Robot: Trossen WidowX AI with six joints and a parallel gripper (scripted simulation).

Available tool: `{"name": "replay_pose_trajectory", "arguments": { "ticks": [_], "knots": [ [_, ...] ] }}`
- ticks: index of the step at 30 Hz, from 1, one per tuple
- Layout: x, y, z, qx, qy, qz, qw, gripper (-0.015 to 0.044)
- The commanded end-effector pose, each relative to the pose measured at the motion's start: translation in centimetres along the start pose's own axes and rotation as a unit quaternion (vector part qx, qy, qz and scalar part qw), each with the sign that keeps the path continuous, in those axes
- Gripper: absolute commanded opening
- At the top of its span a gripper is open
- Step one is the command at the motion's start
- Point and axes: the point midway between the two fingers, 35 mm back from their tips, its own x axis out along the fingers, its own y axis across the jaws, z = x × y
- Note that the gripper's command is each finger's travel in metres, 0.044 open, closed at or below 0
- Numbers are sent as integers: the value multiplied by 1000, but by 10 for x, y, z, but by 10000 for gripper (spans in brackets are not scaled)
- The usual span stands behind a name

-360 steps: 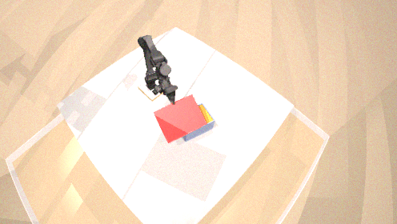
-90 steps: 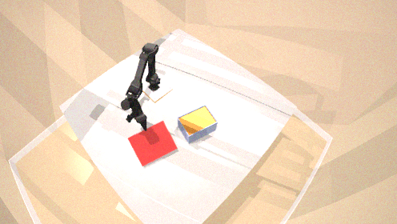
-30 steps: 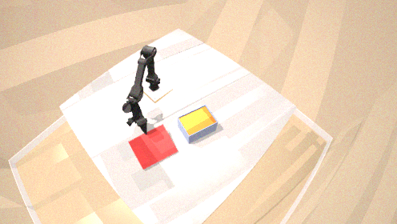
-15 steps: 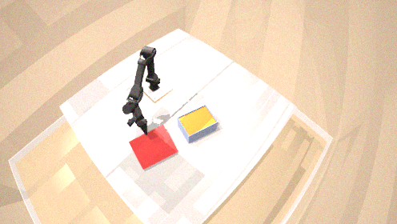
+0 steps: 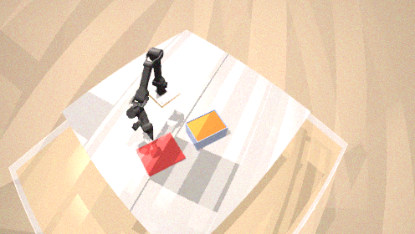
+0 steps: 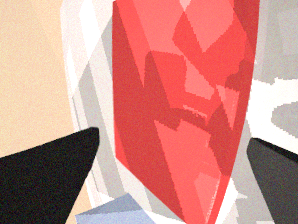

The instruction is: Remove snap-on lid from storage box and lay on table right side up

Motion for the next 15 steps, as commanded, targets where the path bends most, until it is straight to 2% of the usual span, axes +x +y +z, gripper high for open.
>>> {"name": "replay_pose_trajectory", "arguments": {
  "ticks": [1, 15],
  "knots": [
    [-6, -5, -2, -1, 2, 0, 1000, 440],
    [-28, -24, -2, -1, 1, -1, 1000, 440]
  ]
}}
